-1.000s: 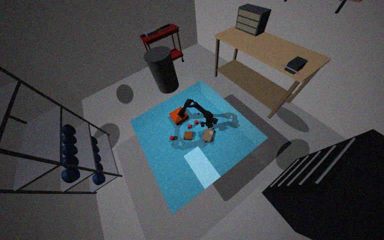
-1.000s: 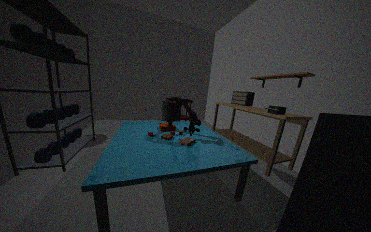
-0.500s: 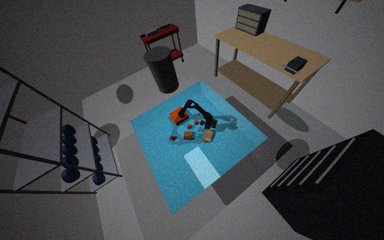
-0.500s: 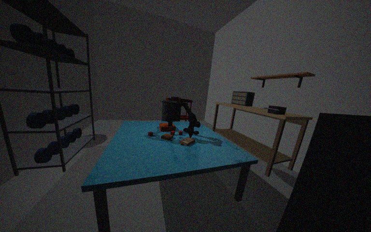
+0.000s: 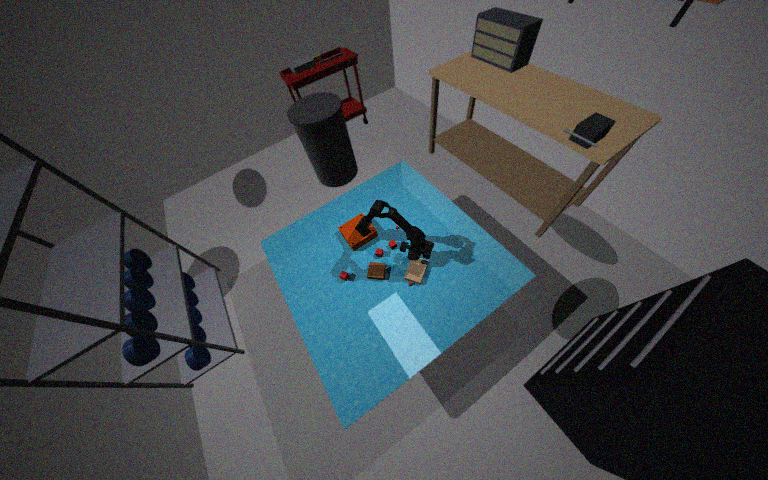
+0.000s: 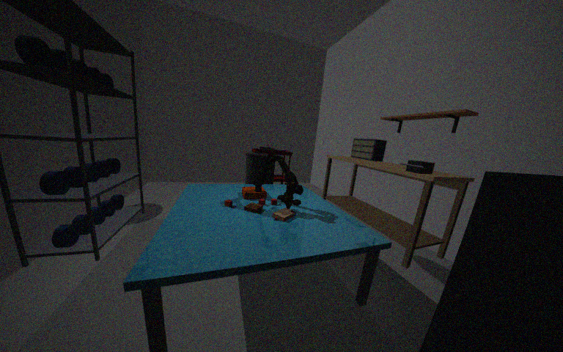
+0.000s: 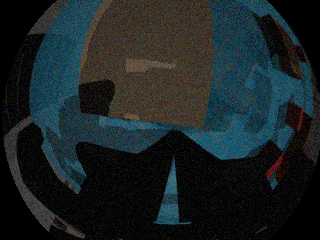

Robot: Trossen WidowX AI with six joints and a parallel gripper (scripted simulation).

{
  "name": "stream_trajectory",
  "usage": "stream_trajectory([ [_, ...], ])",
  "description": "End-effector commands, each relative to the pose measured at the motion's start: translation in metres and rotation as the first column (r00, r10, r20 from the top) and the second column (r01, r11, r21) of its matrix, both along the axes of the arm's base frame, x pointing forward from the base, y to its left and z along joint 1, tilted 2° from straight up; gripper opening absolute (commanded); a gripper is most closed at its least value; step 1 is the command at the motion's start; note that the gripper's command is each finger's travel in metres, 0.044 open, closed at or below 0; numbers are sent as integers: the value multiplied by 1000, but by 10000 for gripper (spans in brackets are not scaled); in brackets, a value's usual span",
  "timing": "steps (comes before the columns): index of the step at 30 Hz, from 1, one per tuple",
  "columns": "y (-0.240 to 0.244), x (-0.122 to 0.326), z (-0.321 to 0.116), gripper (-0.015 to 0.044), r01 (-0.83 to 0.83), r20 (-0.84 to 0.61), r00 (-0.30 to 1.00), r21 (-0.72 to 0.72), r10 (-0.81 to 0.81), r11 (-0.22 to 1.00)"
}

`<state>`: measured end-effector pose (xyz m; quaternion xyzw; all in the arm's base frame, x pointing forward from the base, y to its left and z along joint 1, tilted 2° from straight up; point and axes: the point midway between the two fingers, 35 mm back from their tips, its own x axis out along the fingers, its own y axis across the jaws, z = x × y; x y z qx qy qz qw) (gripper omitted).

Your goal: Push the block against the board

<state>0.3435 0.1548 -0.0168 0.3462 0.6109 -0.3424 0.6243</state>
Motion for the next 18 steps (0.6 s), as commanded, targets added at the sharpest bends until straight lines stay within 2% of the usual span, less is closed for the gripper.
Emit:
stream_trajectory([
  [1, -6, 4, 0, 0, 1, 0, 1000, -3, -1, 1000],
  [18, -28, 18, 0, 0, 8, 2, 1000, -5, -8, 1000],
])
